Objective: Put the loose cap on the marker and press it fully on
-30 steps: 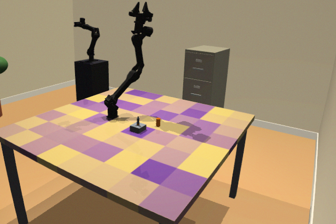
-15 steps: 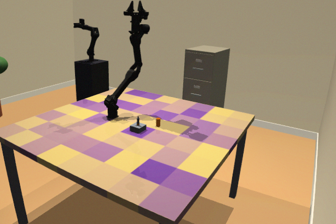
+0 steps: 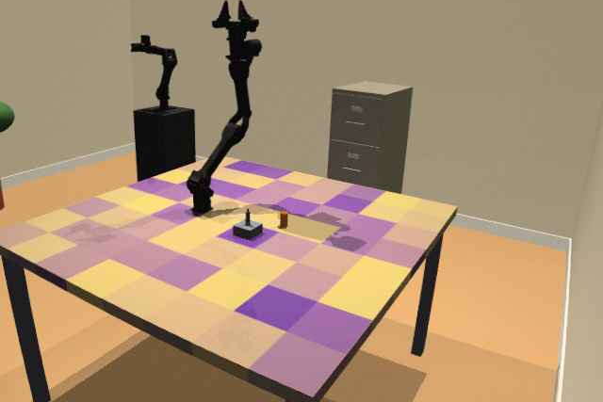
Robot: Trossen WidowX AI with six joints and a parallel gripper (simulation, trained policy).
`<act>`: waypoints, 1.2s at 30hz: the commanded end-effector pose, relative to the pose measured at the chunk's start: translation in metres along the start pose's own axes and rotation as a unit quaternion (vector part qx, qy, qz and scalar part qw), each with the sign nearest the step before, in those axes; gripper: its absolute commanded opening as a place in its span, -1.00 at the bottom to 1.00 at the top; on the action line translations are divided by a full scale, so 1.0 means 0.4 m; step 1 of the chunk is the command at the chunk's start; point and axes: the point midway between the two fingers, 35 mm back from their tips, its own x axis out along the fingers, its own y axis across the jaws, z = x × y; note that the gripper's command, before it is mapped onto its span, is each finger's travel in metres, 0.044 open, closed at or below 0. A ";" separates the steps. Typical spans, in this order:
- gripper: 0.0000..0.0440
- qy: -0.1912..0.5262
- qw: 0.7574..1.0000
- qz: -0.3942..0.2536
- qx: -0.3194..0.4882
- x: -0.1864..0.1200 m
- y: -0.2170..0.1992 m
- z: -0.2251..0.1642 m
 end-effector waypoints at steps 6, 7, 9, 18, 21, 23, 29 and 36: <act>0.49 0.041 0.999 0.004 0.022 0.005 -0.024 -0.049; 0.48 0.046 0.999 0.004 0.025 0.005 -0.027 -0.055; 0.48 0.057 0.998 0.005 0.031 0.006 -0.032 -0.067; 0.48 0.102 0.993 0.009 0.059 0.006 -0.053 -0.127; 0.48 0.117 0.991 0.011 0.068 0.005 -0.058 -0.147; 0.48 0.127 0.989 0.012 0.074 0.005 -0.062 -0.161; 0.47 0.156 0.983 0.017 0.093 0.002 -0.069 -0.204; 0.47 0.191 0.974 0.023 0.116 -0.004 -0.074 -0.255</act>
